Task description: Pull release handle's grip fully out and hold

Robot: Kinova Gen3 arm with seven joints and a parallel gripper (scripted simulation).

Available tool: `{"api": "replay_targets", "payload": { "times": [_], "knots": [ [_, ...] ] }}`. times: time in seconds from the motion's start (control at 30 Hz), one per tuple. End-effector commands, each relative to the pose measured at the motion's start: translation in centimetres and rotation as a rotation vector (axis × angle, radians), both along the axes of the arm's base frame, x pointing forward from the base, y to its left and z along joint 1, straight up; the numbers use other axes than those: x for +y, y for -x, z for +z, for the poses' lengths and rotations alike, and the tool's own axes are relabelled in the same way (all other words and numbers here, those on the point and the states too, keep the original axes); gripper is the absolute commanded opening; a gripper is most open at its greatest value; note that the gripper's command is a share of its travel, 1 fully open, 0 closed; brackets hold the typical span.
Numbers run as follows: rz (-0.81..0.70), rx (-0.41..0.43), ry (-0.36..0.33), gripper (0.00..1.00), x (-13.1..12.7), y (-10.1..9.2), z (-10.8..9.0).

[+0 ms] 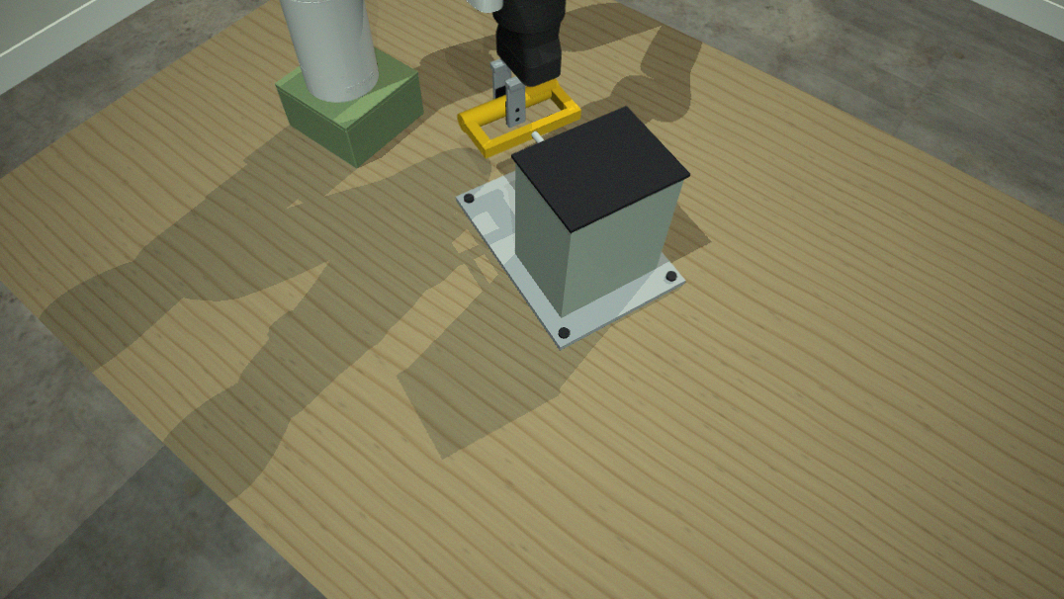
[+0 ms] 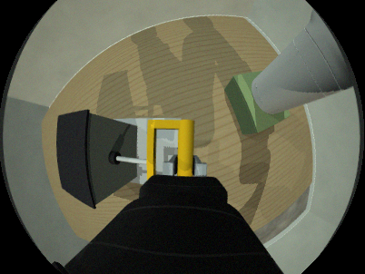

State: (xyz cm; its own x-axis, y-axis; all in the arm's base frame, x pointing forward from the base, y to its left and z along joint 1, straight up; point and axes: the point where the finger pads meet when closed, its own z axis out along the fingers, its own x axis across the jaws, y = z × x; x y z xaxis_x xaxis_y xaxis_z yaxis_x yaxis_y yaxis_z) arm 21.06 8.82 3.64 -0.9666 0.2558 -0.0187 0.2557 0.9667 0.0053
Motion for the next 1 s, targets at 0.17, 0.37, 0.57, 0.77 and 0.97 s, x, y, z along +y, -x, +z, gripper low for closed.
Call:
{"api": "replay_targets", "payload": {
  "times": [0.17,0.37,0.57,0.77,0.97],
  "knots": [
    [0.004,0.019,-0.001,0.00,0.33,1.80,-0.10],
    [0.004,0.019,-0.001,0.00,0.34,1.87,-0.10],
    [0.004,0.019,-0.001,0.00,0.34,1.87,-0.10],
    [0.004,0.019,-0.001,0.00,0.34,1.87,-0.10],
    [0.004,0.019,-0.001,0.00,0.34,1.87,-0.10]
  ]
}}
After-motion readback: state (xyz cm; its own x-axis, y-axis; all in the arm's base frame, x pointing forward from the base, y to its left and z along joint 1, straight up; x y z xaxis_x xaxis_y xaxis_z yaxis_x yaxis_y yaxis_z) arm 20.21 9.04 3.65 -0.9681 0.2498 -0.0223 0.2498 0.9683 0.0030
